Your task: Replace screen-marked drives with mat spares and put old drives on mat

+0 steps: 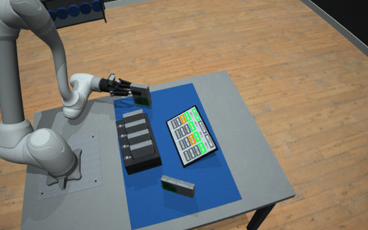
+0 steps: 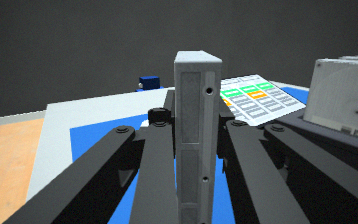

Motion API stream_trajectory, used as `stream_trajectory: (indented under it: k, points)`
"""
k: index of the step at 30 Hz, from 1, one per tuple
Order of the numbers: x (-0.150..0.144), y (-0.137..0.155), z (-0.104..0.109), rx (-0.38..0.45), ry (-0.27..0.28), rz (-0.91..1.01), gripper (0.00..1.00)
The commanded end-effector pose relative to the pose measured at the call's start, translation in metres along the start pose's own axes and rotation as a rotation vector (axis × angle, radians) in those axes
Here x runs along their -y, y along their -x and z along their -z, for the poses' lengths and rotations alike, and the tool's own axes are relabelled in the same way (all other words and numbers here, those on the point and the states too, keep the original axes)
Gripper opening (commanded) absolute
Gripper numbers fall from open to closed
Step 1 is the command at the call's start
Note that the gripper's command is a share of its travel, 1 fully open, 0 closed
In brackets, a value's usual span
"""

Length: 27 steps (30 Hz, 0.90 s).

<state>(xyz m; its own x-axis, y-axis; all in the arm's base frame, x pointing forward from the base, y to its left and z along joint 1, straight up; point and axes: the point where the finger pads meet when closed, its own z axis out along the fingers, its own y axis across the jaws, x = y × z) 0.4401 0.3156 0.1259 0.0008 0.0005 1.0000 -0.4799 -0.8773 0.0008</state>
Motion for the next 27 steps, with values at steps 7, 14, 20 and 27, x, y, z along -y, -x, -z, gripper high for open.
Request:
stream_trajectory:
  k: [7,14,20,27]
  points:
    - [0.000,0.008,0.000,0.000,0.000,-0.001,0.10]
    - [0.000,0.012,0.000,0.000,0.000,-0.001,0.10]
    - [0.000,0.016,0.000,0.000,0.000,-0.001,0.10]
    - [0.000,0.018,0.000,0.000,0.000,-0.001,0.10]
